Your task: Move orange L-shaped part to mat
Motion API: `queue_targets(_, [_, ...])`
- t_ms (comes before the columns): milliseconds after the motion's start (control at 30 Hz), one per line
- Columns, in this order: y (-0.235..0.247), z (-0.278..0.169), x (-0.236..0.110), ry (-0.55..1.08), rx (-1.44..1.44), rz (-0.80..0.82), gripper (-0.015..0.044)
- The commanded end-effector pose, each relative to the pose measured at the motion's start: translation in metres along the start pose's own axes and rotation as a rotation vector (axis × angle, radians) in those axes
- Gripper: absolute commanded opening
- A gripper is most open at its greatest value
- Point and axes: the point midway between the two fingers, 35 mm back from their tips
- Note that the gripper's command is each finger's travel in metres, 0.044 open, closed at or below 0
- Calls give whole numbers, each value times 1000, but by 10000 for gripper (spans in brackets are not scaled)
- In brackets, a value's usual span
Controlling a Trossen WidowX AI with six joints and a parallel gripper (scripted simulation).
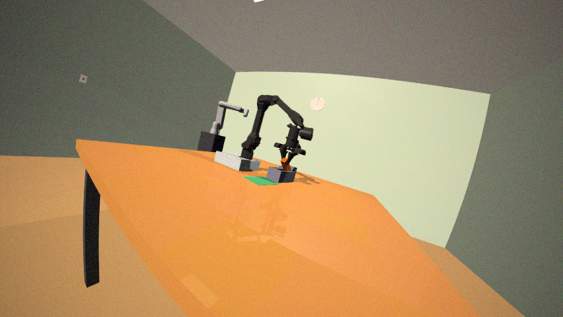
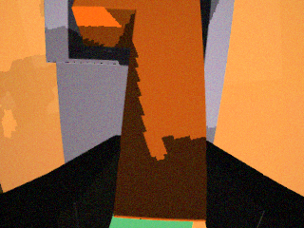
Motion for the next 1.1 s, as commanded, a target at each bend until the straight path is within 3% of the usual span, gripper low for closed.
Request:
queue_targets(0, [-3, 1, -10, -7, -5, -14, 0])
queue_targets(1067, [-2, 1, -53, -7, -5, -13, 0])
Point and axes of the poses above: the point midway between the two fingers, 35 mm back from their tips, its own x axis out along the fingers, its own y axis across the jaws, z = x × y, and after that the axes turned 14 degrees about -x, right-handed
